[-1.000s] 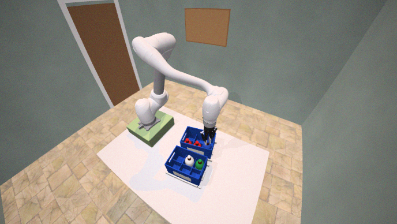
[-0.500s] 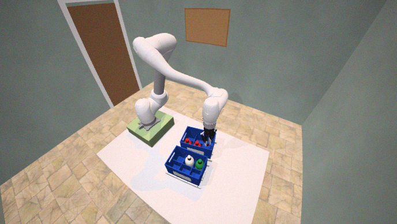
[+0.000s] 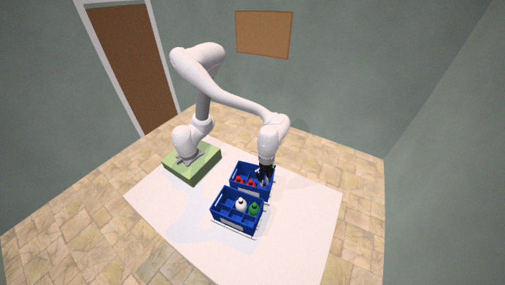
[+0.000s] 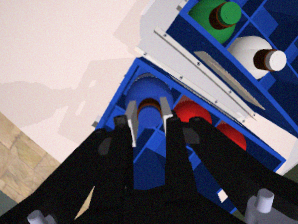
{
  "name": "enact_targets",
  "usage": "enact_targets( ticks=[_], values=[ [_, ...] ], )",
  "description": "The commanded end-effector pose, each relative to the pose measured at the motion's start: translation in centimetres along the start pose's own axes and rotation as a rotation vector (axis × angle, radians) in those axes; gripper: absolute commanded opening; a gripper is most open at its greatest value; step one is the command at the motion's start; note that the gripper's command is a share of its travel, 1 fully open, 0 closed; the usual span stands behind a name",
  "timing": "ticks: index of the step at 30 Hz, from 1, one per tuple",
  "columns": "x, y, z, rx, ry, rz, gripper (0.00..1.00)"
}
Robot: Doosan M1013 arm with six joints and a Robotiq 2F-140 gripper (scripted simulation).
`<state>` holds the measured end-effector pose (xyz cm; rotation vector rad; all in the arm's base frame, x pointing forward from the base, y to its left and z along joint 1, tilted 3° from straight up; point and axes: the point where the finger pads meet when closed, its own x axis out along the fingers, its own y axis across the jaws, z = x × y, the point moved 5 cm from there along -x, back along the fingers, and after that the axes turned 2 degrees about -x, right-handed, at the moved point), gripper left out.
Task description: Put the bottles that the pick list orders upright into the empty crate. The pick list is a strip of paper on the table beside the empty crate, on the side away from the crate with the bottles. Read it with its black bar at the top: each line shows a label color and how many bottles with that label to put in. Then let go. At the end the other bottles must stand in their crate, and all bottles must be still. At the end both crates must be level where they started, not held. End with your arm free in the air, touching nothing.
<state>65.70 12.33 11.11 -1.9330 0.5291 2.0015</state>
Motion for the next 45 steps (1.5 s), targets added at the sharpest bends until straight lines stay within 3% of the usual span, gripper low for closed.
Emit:
enact_targets(
  ticks=[1, 45],
  values=[
    [-0.01, 0.00, 0.00, 0.000, 0.000, 0.000, 0.00],
    [0.89, 0.00, 0.00, 0.000, 0.000, 0.000, 0.00]
  ],
)
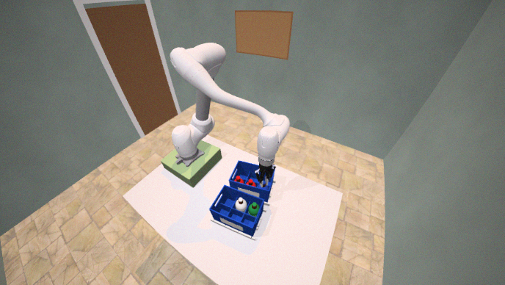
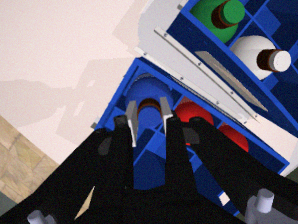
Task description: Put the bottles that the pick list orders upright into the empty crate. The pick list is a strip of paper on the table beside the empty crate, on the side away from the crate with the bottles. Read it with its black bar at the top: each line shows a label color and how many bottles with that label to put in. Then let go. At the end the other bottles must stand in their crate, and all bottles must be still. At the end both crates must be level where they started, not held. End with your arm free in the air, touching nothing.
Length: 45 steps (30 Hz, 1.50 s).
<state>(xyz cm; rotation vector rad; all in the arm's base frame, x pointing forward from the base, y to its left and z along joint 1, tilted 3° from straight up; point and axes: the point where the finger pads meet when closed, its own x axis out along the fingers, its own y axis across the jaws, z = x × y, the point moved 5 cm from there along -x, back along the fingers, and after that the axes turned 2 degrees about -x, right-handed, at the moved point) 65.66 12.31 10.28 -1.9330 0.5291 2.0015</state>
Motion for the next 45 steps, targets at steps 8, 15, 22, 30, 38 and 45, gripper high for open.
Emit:
enact_targets(
  ticks=[8, 15, 22, 30, 38, 45],
  values=[
    [0.4, 0.0, 0.0, 0.000, 0.000, 0.000, 0.00],
    [0.7, 0.0, 0.0, 0.000, 0.000, 0.000, 0.00],
    [1.0, 0.0, 0.0, 0.000, 0.000, 0.000, 0.00],
    [1.4, 0.0, 0.0, 0.000, 0.000, 0.000, 0.00],
    [1.7, 0.0, 0.0, 0.000, 0.000, 0.000, 0.00],
    [2.0, 0.0, 0.0, 0.000, 0.000, 0.000, 0.00]
  ],
)
